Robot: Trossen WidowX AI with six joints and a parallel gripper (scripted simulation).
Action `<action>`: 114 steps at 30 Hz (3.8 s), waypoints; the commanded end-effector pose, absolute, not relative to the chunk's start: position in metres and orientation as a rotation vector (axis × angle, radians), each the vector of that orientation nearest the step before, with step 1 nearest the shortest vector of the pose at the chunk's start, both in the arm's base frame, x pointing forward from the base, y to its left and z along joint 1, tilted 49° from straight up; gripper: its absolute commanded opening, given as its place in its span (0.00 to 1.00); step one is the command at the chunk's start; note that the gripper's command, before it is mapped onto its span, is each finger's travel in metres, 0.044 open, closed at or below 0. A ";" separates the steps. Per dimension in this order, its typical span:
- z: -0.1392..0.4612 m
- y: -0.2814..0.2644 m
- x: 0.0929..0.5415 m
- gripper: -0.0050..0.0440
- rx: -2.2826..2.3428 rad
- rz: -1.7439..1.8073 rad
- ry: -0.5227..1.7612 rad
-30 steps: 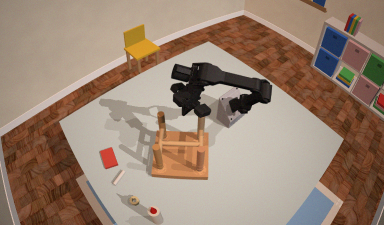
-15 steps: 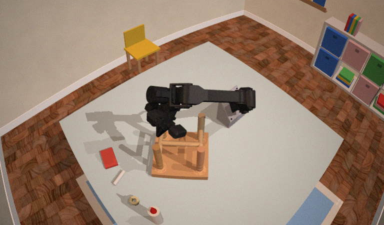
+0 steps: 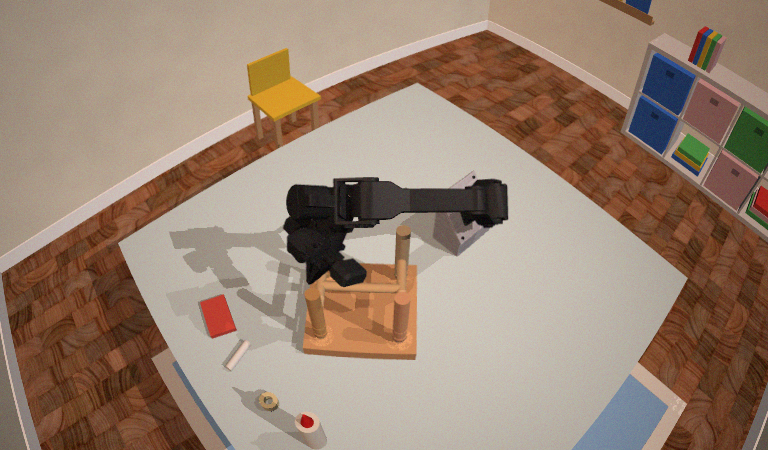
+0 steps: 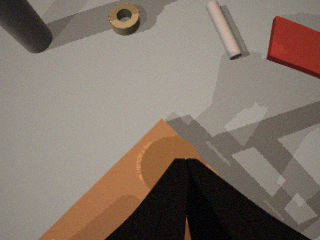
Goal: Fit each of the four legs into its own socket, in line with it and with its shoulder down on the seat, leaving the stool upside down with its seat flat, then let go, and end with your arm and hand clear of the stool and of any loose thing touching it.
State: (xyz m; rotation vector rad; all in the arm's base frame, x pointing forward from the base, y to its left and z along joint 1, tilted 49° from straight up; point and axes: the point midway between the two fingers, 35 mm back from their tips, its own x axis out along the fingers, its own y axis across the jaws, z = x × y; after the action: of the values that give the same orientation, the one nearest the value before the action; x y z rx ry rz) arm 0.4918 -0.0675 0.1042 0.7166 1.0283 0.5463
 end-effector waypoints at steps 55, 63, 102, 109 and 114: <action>0.077 -0.032 0.488 0.10 0.717 0.553 1.034; 0.083 -0.039 0.489 0.10 0.717 0.552 1.027; 0.204 -0.010 0.368 0.10 0.625 0.790 1.148; 0.206 -0.008 0.363 0.10 0.631 0.796 1.157; 0.204 -0.005 0.363 0.10 0.601 0.815 1.152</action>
State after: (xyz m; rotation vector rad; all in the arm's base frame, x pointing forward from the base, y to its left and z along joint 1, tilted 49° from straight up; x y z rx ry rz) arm 0.3649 -0.0091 0.2059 0.6230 1.1517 0.7963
